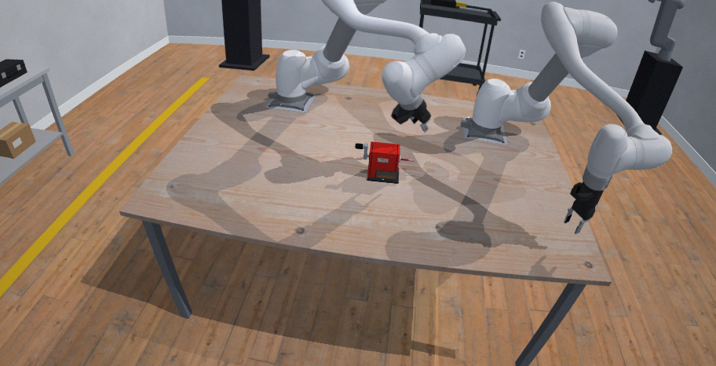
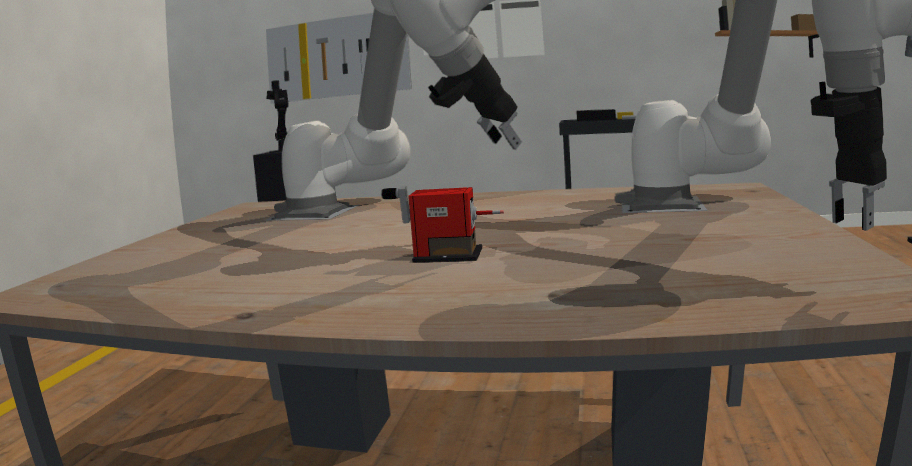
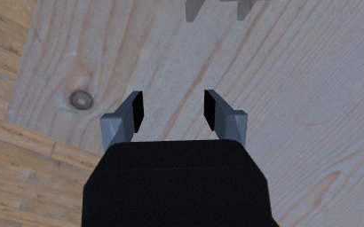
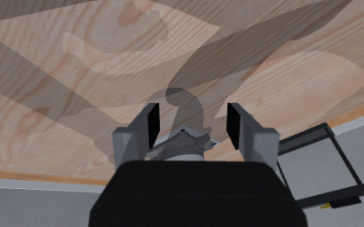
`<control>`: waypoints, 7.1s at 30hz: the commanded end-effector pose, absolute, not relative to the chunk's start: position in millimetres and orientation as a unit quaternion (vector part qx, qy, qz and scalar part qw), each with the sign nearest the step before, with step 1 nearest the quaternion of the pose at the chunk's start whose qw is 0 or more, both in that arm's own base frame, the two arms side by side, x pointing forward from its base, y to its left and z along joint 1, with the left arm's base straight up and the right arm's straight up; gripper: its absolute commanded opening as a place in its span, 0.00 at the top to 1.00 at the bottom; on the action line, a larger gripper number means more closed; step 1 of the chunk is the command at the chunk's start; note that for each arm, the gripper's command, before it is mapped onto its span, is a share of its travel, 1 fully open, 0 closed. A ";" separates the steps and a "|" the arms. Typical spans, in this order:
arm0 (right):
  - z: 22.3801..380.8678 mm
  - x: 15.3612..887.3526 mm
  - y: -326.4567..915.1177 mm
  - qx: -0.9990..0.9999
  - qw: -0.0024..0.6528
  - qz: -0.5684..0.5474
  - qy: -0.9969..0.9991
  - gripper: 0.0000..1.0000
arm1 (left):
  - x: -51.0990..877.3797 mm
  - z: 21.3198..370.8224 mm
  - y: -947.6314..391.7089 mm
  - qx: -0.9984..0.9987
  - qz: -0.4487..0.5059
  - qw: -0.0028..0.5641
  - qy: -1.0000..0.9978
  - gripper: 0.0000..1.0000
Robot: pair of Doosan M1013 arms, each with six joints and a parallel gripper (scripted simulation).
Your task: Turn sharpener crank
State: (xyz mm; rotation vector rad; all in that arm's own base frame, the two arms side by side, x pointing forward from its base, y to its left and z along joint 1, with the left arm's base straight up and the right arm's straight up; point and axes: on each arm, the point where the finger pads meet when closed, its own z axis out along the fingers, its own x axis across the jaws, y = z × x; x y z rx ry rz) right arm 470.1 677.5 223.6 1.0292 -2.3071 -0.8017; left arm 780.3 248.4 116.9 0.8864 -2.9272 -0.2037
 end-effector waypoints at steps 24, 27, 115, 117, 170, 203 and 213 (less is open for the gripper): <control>224.9 470.3 677.5 0.377 0.242 -0.294 -0.844 0.00 | 780.8 118.8 248.7 0.289 -0.067 0.037 -0.954 0.00; 225.0 470.5 677.2 0.376 0.242 -0.294 -0.844 0.00 | 780.8 118.8 248.7 0.289 -0.067 0.037 -0.954 0.00; 239.9 602.0 454.0 0.141 0.232 -0.255 -0.928 0.00 | 780.8 118.8 248.7 0.289 -0.067 0.037 -0.954 0.00; 240.7 606.8 440.6 0.127 0.231 -0.253 -0.931 0.00 | 780.8 118.8 248.7 0.289 -0.067 0.037 -0.954 0.00; 260.9 627.4 67.1 -0.285 0.219 -0.188 -0.914 0.00 | 780.8 118.8 248.7 0.289 -0.067 0.037 -0.954 0.00; 271.7 510.6 -163.5 -0.583 0.213 -0.136 -0.772 0.00 | 780.8 118.8 248.7 0.289 -0.067 0.037 -0.954 0.00; 273.8 460.5 -214.3 -0.661 0.213 -0.120 -0.710 0.00 | 780.8 118.8 248.7 0.289 -0.067 0.037 -0.954 0.00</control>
